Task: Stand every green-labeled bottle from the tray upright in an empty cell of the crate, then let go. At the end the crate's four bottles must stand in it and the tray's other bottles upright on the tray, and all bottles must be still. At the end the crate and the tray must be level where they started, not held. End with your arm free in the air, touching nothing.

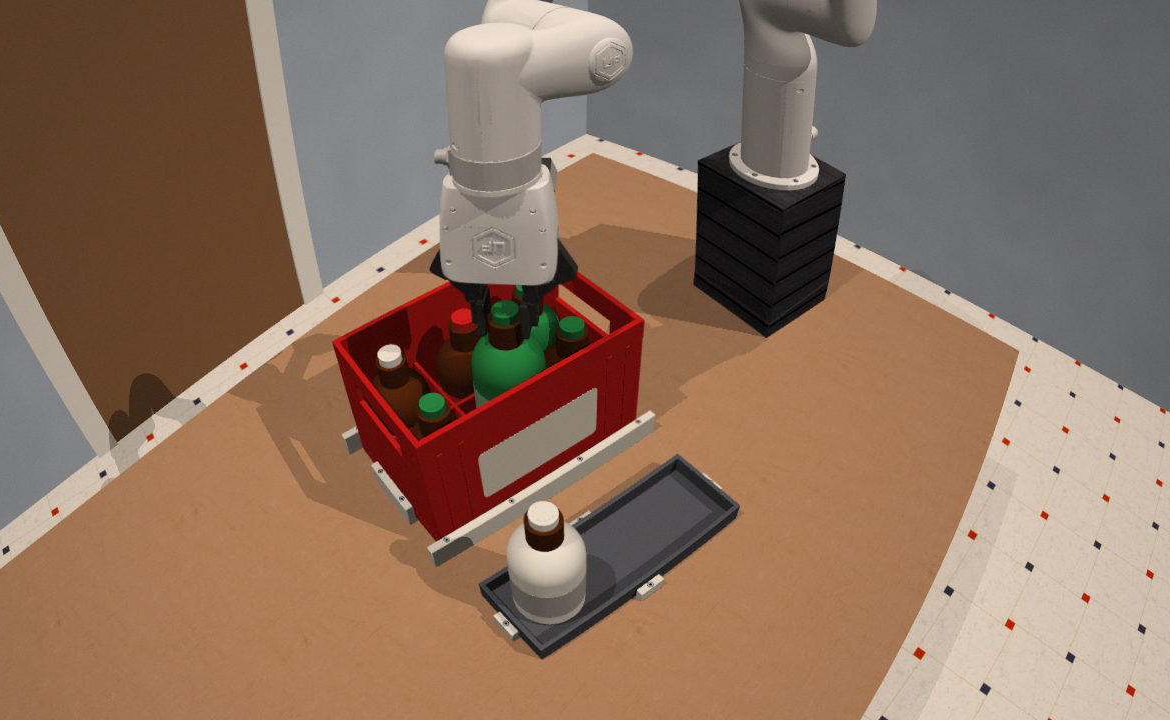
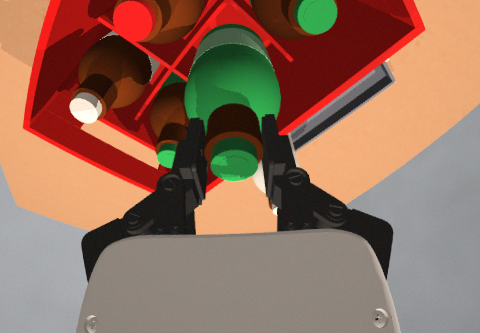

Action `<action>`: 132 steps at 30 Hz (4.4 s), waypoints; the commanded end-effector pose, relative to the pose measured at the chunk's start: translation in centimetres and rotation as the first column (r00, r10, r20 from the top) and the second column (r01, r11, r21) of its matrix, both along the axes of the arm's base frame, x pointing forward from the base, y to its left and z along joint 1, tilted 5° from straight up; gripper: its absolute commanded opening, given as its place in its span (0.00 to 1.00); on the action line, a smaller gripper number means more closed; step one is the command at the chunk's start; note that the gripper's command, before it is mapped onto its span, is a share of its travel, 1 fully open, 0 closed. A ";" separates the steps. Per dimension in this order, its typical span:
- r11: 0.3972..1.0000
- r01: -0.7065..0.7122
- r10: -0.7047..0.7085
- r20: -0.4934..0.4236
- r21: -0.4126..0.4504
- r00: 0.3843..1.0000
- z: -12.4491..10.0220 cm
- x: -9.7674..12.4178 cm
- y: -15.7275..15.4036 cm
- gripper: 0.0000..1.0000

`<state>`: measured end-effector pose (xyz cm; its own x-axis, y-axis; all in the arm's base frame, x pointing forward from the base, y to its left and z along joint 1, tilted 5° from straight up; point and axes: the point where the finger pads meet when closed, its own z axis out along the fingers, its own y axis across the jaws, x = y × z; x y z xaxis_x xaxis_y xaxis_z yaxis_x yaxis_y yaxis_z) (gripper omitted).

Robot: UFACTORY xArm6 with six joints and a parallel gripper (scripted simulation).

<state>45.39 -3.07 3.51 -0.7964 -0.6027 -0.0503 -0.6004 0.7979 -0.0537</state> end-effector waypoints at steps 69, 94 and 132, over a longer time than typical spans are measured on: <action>1.000 0.000 0.000 0.005 0.000 1.000 -3.4 0.5 -0.1 0.00; 1.000 0.000 0.000 0.005 0.000 1.000 -4.5 0.5 -0.1 0.00; 1.000 0.000 0.000 0.005 0.000 1.000 -4.9 0.6 -0.1 0.00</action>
